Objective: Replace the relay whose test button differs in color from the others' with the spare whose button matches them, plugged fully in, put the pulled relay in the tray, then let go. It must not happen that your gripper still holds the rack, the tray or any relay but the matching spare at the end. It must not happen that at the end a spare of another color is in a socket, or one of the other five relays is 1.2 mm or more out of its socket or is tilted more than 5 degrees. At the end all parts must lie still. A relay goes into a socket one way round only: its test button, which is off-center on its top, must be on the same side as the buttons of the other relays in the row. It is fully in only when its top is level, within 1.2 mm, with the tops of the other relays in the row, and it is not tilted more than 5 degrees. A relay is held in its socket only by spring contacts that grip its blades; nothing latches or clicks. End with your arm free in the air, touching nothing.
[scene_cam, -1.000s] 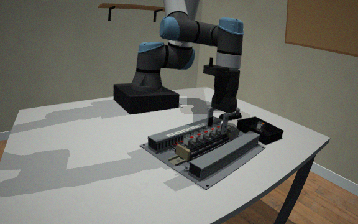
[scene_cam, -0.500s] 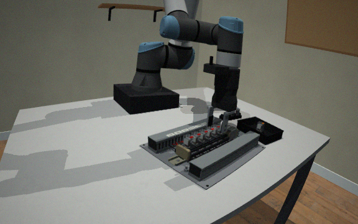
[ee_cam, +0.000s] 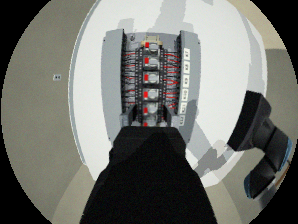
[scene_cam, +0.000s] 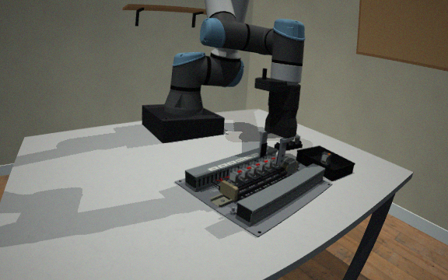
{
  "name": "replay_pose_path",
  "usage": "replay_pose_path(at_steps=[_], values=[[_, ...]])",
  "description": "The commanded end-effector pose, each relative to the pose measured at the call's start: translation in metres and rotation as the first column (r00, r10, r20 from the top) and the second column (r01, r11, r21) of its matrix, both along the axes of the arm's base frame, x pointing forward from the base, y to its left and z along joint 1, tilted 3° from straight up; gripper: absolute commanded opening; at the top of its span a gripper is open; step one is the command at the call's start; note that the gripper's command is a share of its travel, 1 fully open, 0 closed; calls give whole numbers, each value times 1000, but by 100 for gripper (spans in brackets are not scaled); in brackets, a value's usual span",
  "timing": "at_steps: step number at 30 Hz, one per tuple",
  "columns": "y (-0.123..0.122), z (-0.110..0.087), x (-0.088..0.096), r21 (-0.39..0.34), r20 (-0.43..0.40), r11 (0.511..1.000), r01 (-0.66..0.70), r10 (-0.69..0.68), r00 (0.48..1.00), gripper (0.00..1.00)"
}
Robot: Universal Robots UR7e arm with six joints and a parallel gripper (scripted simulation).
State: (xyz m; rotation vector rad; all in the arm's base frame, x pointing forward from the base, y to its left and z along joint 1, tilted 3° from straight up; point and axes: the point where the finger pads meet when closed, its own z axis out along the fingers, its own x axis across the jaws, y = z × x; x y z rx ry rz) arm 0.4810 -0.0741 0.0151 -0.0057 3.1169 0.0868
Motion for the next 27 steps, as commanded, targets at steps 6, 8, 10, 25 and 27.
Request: replay_pose_path(at_steps=[6, 8, 10, 25, 27], values=[[0, 4, 0, 0, 1, 1000, 0, 0, 1000, 100], [0, 5, 0, 0, 1, 1000, 0, 0, 1000, 100], [0, 5, 0, 0, 1, 1000, 0, 0, 1000, 100], [-1, 10, 0, 0, 1, 1000, 0, 0, 1000, 100], [-1, 10, 0, 0, 1, 1000, 0, 0, 1000, 100]])
